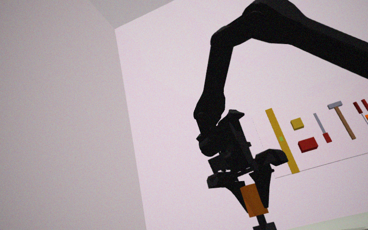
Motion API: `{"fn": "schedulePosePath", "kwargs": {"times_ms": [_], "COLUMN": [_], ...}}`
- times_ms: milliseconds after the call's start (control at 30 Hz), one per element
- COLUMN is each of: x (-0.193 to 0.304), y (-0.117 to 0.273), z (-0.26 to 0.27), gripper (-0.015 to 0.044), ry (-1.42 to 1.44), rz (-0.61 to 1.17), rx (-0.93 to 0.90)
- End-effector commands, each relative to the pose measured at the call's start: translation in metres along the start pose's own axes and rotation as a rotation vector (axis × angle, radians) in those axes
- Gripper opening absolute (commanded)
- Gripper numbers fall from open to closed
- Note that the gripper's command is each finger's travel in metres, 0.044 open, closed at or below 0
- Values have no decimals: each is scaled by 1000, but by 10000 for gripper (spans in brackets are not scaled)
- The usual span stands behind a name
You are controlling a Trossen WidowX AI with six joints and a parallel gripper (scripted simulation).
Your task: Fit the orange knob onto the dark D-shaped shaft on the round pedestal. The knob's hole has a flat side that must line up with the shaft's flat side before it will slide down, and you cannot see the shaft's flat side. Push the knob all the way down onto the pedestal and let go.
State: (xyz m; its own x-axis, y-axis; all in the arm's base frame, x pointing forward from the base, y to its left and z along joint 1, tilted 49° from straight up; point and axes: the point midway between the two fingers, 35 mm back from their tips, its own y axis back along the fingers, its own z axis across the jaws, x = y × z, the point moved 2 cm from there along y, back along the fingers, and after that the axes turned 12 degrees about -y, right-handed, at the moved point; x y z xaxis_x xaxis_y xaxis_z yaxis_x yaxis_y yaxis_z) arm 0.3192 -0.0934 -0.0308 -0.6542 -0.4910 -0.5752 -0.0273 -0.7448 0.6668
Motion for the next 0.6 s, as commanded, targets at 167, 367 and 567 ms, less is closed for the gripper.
{"fn": "schedulePosePath", "kwargs": {"times_ms": [167, 367, 567], "x": [1, 2, 2], "y": [-1, -1, 4], "z": [3, 3, 2], "gripper": [0, 0, 0], "ry": [9, 9, 9], "rz": [-2, -2, -2], "rx": [1, 1, 1]}}
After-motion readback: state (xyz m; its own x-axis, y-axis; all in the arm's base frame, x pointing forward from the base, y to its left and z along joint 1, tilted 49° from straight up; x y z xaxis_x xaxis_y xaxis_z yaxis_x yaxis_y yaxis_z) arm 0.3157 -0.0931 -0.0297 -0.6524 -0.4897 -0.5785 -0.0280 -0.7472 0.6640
